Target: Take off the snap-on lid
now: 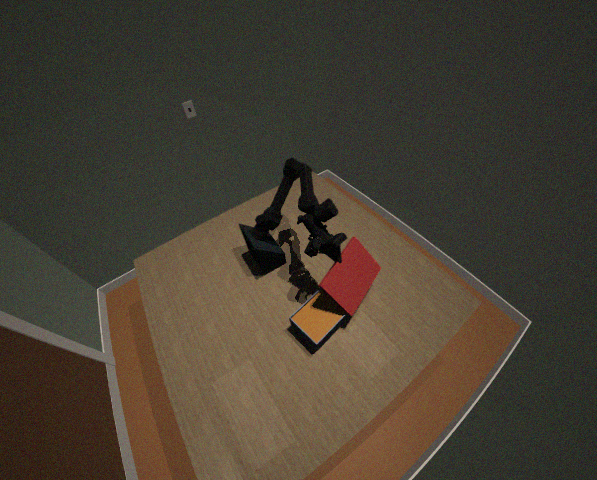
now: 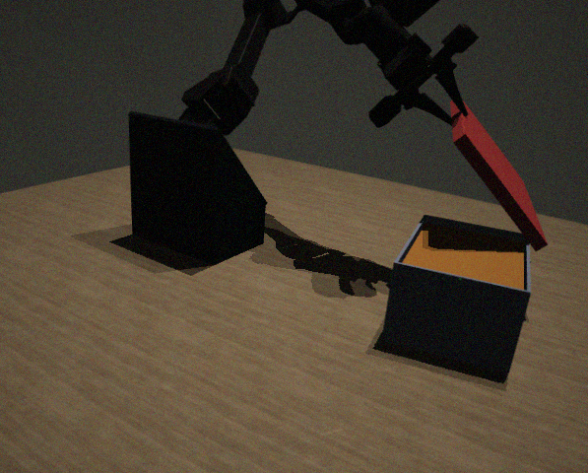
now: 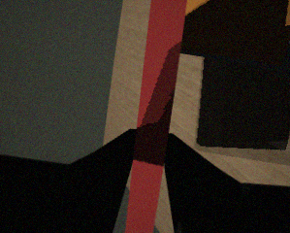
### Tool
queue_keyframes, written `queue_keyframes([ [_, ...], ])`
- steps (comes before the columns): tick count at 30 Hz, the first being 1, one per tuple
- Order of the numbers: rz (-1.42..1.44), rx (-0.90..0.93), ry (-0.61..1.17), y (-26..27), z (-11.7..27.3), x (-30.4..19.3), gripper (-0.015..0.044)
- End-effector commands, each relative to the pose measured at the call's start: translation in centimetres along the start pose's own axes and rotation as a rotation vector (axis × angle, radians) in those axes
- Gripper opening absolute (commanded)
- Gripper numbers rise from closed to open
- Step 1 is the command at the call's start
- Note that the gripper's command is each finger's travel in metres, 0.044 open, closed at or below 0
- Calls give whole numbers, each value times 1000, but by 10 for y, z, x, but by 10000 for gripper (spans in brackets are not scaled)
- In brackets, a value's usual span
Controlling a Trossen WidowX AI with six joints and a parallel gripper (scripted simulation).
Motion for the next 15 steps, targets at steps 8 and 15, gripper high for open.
queue_keyframes([
  [8, -6, -1, 11, 4, 3, -25, 0],
  [15, -6, -1, 11, 6, 4, -38, 0],
])
Point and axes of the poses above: the point midway between the two fingers, 35 mm back from their tips, its own z axis back along the fingers, its own y axis across the jaws, x = y × z, the point moved 5 cm from there along z, back along the fingers, and after that the axes turned 11 degrees about z, right-handed, at the moved point
